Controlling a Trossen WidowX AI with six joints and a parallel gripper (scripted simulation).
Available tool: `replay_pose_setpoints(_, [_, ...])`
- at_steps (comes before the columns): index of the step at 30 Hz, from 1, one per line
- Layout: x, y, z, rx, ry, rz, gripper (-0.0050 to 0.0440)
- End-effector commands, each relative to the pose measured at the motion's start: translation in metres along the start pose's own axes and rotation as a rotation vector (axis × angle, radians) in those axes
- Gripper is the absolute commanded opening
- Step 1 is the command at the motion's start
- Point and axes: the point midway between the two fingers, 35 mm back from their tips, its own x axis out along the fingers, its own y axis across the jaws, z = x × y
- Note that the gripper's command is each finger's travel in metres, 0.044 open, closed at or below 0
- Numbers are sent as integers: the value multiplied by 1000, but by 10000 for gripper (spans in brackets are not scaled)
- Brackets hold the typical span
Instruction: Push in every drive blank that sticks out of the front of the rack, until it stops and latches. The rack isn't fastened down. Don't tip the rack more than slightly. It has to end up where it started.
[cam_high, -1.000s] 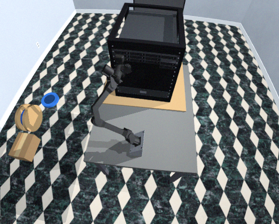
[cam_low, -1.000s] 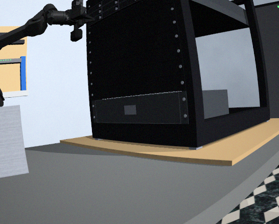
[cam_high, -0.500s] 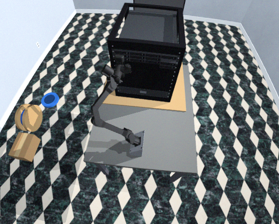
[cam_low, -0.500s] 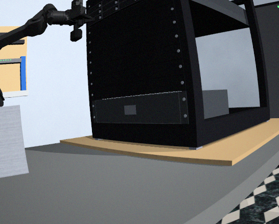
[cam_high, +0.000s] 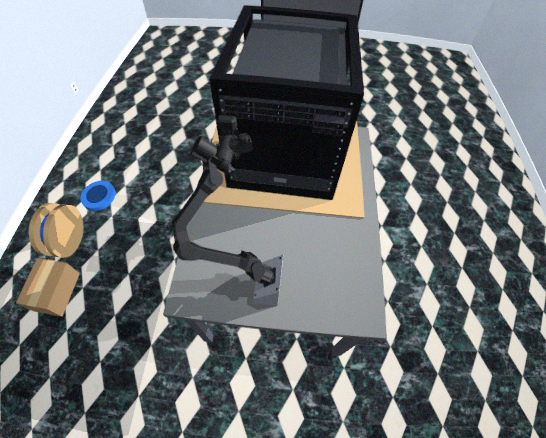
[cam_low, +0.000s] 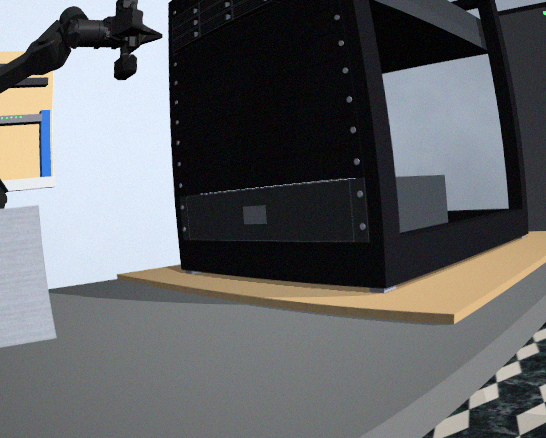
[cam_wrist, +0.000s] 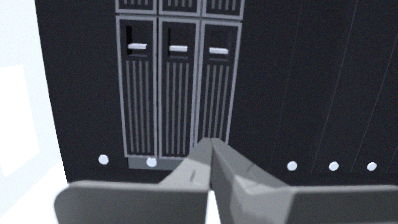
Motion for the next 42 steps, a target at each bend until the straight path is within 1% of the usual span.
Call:
replay_pose_setpoints(1, [-6,1,5,3,-5,-1,-50])
replay_pose_setpoints(4, [-6,2,8,3,-5,-1,-50])
replay_pose_setpoints(7, [-8,7,20,3,-5,-1,-50])
replay_pose_setpoints(19, [-18,43,103,3,-5,-1,-50])
replay_pose_setpoints(21, [-18,43,103,3,-5,-1,-50])
replay_pose_setpoints(26, [-20,50,120,3,-5,-1,-50])
replay_pose_setpoints(31, [-20,51,122,3,-5,-1,-50])
replay_pose_setpoints(36, [-7,51,122,3,-5,-1,-50])
replay_pose_setpoints(42, [-3,51,122,3,-5,-1,-50])
